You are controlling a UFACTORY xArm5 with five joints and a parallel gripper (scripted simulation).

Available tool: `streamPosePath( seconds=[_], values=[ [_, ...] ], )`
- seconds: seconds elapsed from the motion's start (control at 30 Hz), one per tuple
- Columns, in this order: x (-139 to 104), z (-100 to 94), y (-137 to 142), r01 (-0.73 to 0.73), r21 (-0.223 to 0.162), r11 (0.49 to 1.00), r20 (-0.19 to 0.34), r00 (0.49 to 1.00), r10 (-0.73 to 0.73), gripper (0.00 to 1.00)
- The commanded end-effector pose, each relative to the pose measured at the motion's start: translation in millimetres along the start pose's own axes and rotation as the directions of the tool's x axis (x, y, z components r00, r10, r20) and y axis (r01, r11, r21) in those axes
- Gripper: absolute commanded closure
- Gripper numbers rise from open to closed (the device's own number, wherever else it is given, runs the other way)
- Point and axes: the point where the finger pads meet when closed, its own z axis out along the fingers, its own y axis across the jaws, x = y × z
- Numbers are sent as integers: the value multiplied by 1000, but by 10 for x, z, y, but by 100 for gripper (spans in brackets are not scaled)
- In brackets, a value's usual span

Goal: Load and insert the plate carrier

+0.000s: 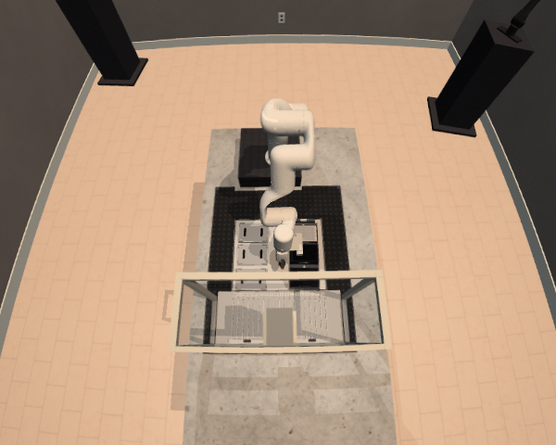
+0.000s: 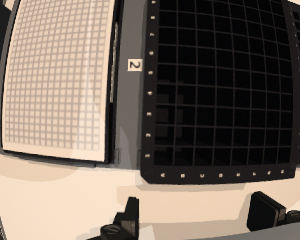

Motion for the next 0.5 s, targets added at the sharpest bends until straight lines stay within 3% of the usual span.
streamPosePath(
  seconds=[0.0,0.47],
  values=[
    [0,-15,18,0,-4,1000,-17,1000,0,0],
    [46,-16,18,0,-4,1000,-17,1000,0,0]
  ],
)
